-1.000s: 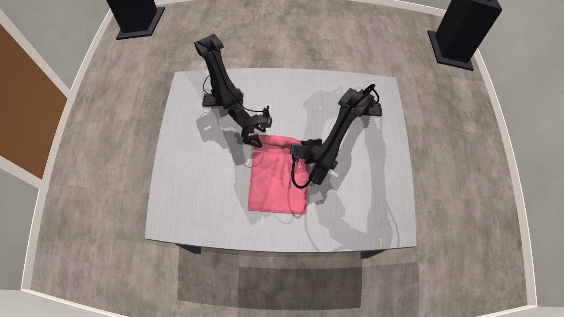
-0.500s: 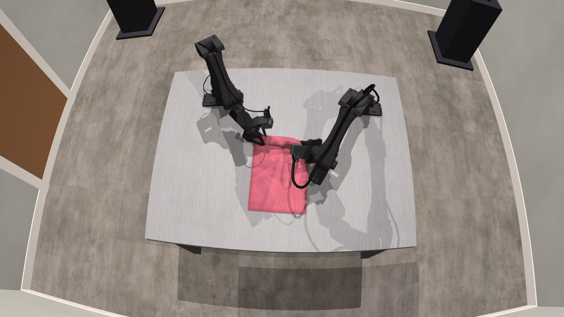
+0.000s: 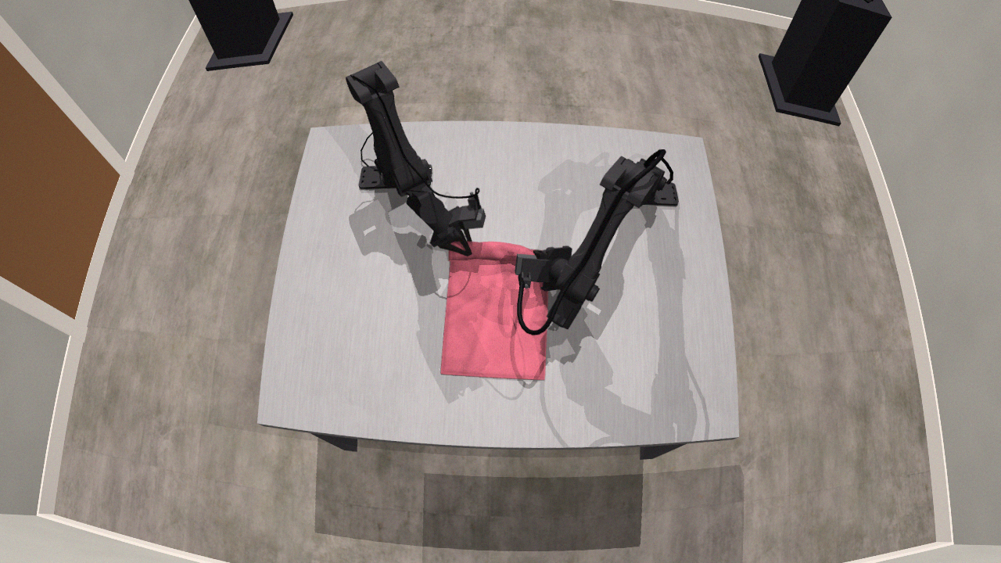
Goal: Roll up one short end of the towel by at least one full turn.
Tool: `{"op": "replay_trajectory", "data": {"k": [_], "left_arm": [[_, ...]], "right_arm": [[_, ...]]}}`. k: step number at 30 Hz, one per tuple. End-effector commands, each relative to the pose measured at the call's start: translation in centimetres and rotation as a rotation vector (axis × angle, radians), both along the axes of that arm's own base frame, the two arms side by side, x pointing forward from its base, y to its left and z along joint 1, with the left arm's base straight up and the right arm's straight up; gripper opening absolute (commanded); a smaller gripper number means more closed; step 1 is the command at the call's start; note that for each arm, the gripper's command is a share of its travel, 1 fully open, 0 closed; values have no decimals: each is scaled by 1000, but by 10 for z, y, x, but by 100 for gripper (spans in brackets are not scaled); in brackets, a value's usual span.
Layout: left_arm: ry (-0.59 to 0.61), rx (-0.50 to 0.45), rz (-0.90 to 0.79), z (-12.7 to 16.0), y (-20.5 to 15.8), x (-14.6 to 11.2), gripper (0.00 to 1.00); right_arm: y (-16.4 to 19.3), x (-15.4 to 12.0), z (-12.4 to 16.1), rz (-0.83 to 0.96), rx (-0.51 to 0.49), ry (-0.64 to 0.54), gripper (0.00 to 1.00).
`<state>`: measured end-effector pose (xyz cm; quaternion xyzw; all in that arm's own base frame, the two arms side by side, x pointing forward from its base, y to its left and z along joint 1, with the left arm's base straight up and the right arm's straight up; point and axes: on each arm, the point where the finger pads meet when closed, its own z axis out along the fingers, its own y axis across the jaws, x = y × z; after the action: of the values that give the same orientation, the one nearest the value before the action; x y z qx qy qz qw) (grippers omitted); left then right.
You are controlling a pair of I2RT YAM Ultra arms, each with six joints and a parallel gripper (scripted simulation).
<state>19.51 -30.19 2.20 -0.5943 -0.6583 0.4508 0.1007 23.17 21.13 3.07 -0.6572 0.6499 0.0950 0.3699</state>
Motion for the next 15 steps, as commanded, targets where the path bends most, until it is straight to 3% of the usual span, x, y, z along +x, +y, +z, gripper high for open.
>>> {"op": "replay_trajectory", "data": {"k": [1, 13, 15], "left_arm": [[-8, -16, -1, 2, -3, 5, 17], [-8, -16, -1, 2, -3, 5, 17], [-8, -16, -1, 2, -3, 5, 26]], "right_arm": [[0, -7, -9, 12, -6, 23, 22], [0, -7, -9, 12, -6, 23, 18], [0, -7, -9, 12, -6, 23, 18]]}}
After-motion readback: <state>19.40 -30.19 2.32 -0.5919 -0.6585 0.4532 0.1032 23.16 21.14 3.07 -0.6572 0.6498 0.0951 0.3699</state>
